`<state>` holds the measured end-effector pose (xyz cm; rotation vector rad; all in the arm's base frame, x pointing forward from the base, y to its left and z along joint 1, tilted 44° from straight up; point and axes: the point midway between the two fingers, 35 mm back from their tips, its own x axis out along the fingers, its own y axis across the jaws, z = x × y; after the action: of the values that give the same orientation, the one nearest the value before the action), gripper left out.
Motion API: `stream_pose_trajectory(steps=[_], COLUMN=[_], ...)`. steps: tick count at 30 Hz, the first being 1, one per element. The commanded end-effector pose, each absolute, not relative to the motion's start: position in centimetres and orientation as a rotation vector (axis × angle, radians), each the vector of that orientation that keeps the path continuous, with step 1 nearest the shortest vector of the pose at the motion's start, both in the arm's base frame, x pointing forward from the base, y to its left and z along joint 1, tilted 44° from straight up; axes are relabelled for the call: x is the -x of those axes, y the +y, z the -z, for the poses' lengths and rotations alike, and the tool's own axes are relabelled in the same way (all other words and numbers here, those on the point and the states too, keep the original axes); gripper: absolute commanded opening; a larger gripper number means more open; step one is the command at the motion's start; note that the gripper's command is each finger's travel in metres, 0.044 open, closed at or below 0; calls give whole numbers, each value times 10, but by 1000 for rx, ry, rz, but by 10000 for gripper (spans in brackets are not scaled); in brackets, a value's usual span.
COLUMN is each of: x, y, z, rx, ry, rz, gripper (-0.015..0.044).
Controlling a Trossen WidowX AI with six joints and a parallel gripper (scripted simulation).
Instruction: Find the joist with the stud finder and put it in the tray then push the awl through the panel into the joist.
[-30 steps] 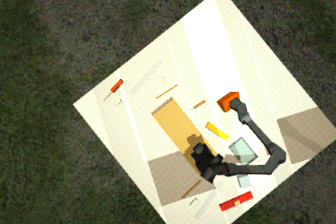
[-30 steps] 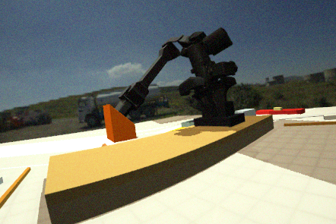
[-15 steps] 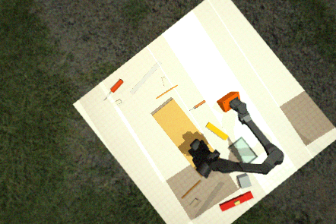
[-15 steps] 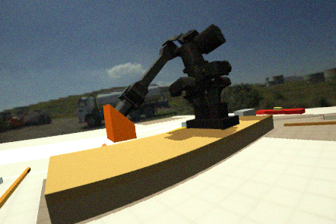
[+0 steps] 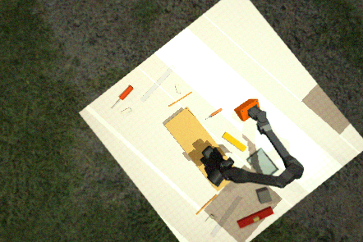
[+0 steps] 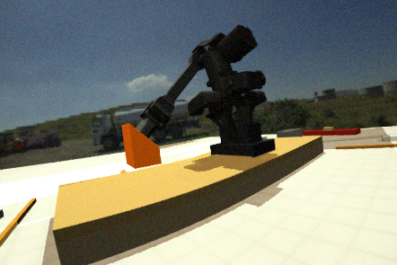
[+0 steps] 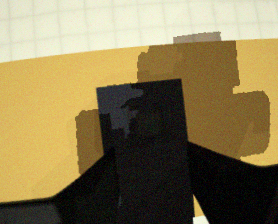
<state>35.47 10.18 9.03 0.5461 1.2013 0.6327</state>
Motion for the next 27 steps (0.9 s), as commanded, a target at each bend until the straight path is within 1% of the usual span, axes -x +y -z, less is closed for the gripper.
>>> stream_pose_trajectory(steps=[1, 27], x=[-357, -364], y=[95, 58], z=[-82, -47], rx=[-547, -545], ry=[1203, 1204], rz=[-631, -630], gripper=[0, 0])
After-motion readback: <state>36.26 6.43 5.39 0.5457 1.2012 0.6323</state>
